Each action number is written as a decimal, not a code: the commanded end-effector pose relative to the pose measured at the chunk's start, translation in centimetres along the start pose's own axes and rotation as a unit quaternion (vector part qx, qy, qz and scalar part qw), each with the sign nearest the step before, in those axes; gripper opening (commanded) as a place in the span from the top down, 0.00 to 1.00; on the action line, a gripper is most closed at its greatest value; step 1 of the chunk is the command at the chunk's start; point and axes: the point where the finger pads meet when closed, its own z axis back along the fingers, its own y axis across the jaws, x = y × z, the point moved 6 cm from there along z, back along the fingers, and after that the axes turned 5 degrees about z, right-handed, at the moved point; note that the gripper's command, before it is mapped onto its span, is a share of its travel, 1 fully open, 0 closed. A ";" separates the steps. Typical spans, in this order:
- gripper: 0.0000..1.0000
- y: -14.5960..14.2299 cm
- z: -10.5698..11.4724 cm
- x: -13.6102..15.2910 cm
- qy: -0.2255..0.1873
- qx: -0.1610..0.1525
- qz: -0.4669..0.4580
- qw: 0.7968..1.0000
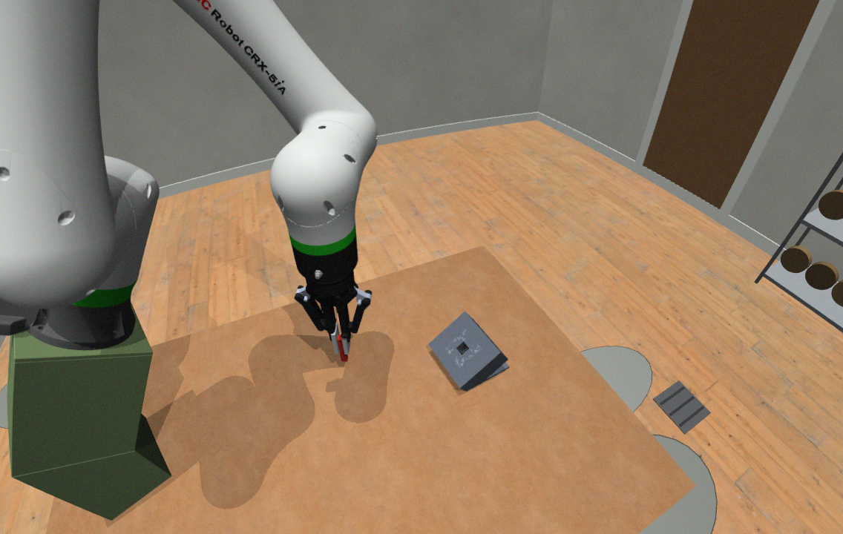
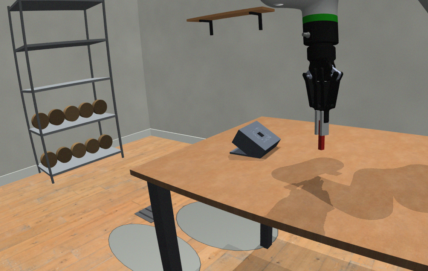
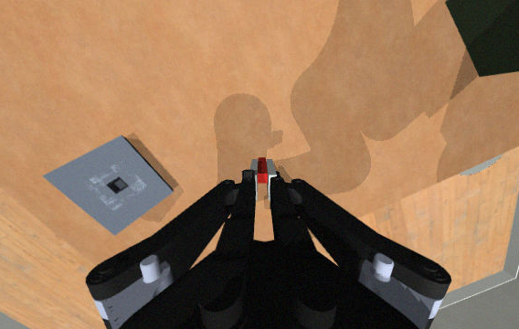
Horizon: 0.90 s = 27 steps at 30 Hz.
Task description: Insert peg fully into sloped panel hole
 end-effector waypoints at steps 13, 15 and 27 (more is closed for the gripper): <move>1.00 -0.5 0.2 -0.3 -0.032 -0.023 -0.101 0.994; 1.00 -0.7 0.3 -0.4 -0.036 -0.027 -0.115 0.992; 1.00 -1.6 0.6 -0.4 -0.061 -0.049 -0.184 0.980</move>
